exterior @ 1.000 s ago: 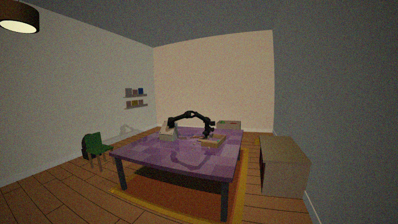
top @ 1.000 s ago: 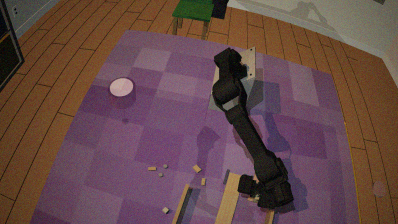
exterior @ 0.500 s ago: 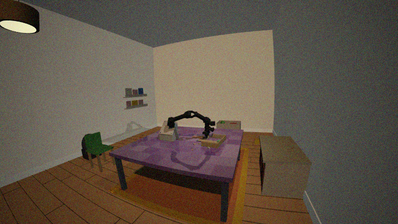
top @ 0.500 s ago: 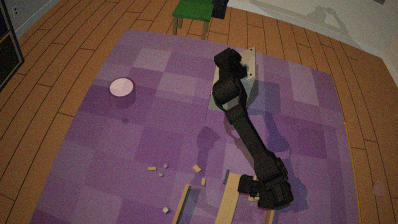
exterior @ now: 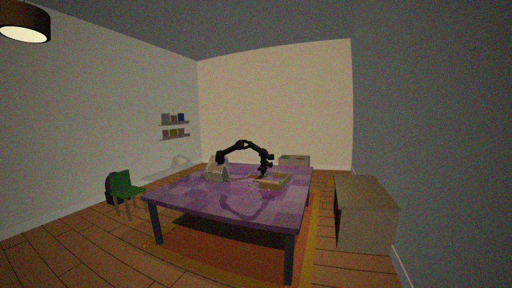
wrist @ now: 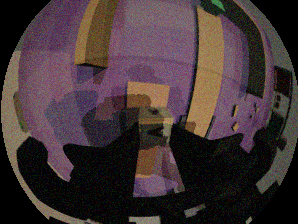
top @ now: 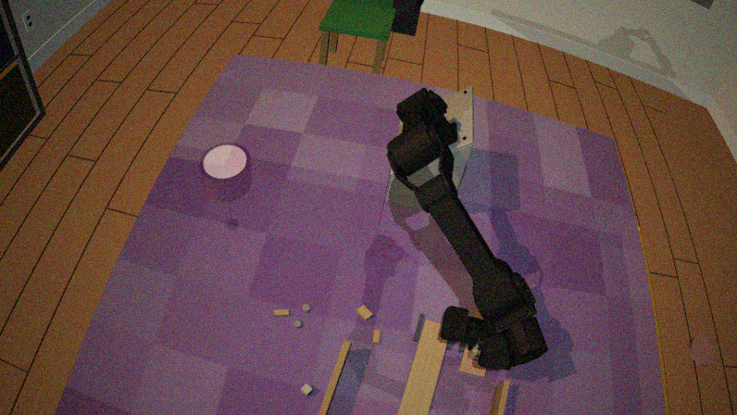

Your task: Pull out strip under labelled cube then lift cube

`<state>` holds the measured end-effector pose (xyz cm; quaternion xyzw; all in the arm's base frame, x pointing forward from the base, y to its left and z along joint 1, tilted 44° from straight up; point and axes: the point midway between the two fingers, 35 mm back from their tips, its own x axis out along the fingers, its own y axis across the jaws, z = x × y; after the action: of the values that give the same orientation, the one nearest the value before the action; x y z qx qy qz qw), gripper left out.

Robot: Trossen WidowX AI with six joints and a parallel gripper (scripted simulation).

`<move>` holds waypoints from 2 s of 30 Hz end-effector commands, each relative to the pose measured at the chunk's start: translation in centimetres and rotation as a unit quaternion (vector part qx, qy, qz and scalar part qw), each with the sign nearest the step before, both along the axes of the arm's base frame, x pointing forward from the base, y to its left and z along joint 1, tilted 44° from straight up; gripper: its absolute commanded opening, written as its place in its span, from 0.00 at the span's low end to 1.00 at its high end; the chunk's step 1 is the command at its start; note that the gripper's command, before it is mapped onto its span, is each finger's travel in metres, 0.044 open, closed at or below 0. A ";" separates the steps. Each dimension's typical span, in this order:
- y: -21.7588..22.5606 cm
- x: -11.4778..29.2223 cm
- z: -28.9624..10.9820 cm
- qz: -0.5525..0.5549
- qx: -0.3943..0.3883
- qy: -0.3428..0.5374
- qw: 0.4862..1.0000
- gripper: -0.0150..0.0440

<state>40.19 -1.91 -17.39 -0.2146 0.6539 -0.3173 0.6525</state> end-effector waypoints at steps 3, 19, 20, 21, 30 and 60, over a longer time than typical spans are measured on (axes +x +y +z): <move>0.8 -1.1 1.4 0.001 0.003 -0.006 1.000 0.25; 1.1 -4.9 3.0 0.001 0.002 -0.004 1.000 0.25; 1.0 -5.2 3.0 0.001 0.002 -0.004 1.000 0.25; 1.0 -5.5 3.1 0.001 0.002 -0.004 1.000 0.25; 0.6 -8.5 3.7 0.001 0.002 -0.003 1.000 0.25; 2.6 -11.2 6.8 0.001 0.003 -0.002 1.000 0.25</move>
<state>28.99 0.58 -10.62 -0.2162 0.6530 -0.3153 0.6538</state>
